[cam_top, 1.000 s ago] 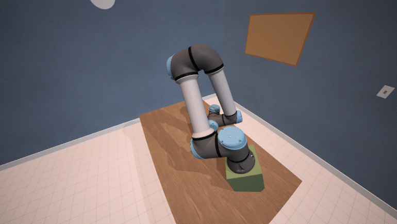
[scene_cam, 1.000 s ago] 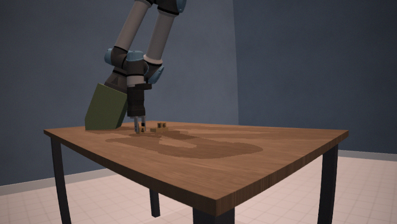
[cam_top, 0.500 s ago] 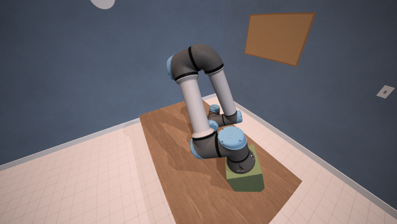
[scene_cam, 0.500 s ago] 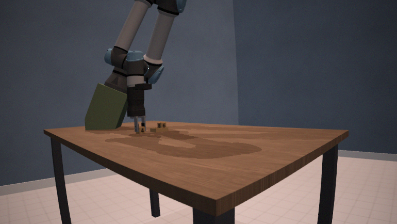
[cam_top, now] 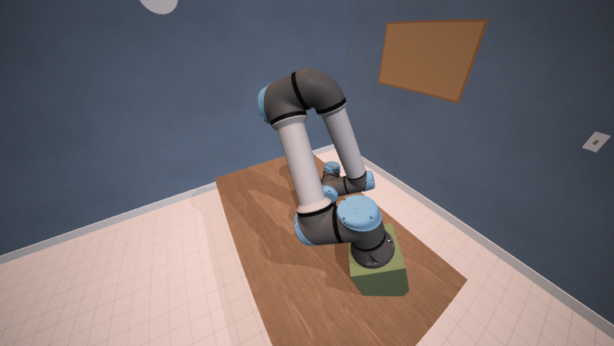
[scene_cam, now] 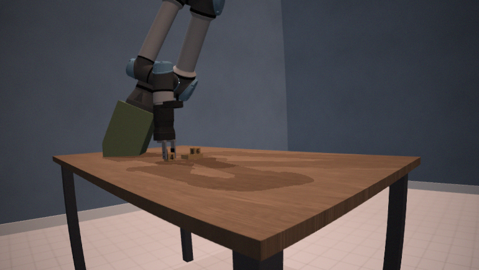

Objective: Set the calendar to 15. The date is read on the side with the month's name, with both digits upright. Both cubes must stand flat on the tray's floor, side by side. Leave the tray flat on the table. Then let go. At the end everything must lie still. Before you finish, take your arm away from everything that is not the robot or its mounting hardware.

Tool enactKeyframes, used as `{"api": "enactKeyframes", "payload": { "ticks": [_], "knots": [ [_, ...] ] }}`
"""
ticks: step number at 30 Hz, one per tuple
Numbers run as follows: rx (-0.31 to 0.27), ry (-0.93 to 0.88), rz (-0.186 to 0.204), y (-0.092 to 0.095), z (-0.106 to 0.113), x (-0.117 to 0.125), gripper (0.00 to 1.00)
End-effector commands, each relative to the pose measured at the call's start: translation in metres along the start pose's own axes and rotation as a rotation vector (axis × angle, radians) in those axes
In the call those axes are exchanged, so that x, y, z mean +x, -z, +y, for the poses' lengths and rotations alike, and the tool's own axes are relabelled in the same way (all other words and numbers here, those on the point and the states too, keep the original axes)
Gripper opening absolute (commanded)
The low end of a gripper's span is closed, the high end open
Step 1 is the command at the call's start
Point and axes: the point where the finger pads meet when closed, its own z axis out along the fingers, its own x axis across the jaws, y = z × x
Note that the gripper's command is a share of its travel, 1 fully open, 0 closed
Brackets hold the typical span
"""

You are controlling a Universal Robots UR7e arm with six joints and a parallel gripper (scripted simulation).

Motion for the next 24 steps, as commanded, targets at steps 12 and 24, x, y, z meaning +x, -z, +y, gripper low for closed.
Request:
{"api": "enactKeyframes", "payload": {
  "ticks": [12,24],
  "knots": [
    [0.001,0.000,0.001,0.0003,-0.0003,0.0002,0.57],
    [0.001,0.000,0.001,0.0003,-0.0003,0.0002,0.63]
  ]
}}
